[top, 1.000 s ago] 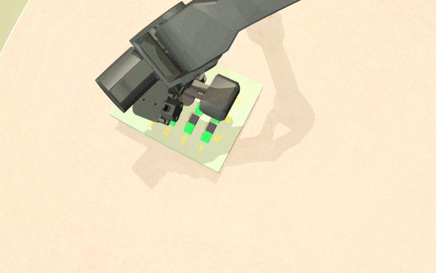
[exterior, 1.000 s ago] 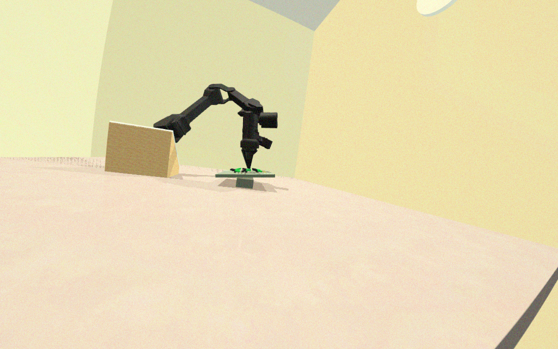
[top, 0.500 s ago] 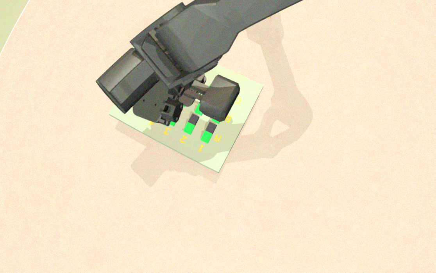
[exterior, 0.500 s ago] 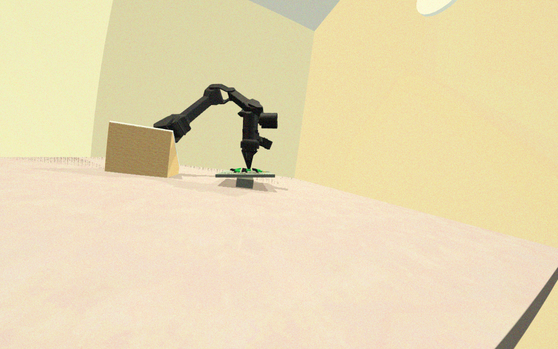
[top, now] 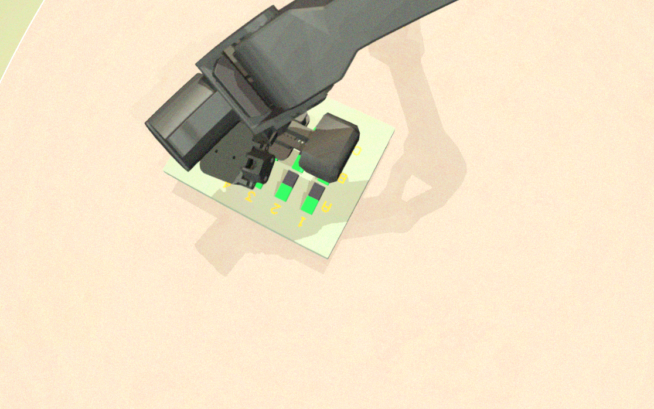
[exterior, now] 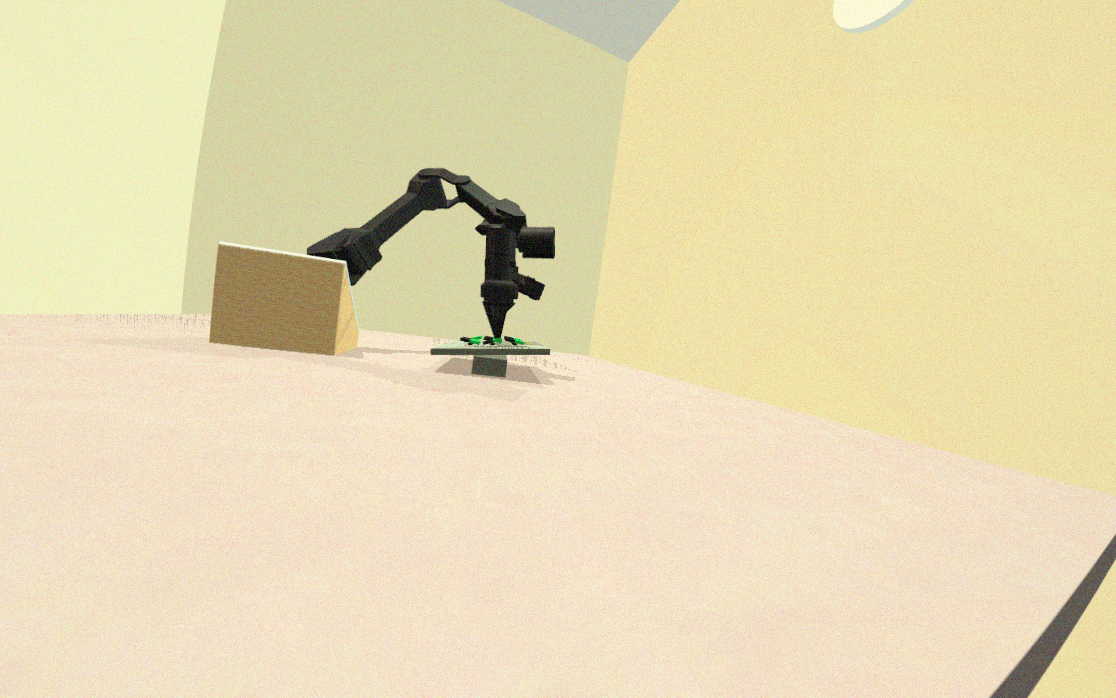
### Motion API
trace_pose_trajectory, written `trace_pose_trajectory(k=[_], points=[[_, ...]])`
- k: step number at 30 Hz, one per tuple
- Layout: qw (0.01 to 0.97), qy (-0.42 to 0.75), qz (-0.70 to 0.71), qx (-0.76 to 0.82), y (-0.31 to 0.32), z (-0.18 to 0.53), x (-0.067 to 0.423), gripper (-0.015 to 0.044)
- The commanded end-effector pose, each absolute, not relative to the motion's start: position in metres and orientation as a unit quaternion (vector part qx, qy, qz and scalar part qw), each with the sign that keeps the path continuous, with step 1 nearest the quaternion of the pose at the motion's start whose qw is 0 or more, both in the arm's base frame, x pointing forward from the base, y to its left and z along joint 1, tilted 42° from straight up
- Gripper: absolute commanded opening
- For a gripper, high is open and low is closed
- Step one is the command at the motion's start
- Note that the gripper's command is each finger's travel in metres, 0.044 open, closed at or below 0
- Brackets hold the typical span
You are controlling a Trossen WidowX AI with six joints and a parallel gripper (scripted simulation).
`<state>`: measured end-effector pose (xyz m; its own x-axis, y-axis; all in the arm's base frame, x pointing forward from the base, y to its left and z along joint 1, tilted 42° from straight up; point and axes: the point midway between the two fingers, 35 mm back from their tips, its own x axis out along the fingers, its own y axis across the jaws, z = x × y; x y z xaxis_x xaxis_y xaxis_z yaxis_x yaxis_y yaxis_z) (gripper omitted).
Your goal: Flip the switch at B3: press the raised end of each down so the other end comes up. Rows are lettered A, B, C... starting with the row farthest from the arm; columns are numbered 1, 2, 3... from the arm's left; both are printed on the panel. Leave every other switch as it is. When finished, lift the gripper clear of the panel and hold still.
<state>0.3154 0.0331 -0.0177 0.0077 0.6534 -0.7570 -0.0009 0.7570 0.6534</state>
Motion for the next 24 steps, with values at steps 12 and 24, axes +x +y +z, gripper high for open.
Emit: trace_pose_trajectory(k=[12,24], points=[[0.673,0.652,0.241,0.253,-0.002,0.045,0.304,0.0],[0.673,0.652,0.241,0.253,-0.001,0.047,0.303,0.0]])
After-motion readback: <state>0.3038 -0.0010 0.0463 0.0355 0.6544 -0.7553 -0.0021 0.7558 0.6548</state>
